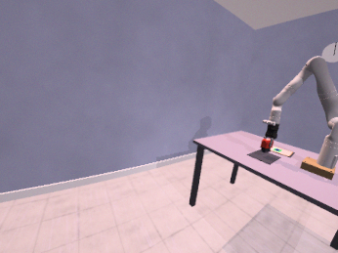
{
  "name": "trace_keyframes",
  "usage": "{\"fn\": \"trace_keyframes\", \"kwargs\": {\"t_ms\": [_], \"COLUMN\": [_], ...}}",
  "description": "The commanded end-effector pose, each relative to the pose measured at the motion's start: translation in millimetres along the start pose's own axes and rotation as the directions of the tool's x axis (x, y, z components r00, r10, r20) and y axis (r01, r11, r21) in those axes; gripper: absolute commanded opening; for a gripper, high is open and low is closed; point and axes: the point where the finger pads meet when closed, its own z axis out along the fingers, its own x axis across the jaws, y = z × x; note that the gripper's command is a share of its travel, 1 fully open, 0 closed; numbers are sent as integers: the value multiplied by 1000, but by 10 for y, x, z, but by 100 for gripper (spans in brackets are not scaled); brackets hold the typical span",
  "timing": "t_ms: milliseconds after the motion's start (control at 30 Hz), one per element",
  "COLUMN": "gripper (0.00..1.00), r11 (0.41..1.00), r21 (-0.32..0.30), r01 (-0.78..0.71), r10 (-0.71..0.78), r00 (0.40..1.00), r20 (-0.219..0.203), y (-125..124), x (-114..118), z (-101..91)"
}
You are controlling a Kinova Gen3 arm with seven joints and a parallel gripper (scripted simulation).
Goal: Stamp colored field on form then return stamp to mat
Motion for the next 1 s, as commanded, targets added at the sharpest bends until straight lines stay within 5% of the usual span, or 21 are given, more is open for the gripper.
{"fn": "trace_keyframes", "kwargs": {"t_ms": [0, 967], "gripper": [57, 57], "r11": [1000, 1000], "r21": [-4, -2], "r01": [-5, -6], "r10": [5, 6], "r00": [1000, 1000], "r20": [3, -6], "y": [6, 10], "x": [-1, 14], "z": [8, 396]}}
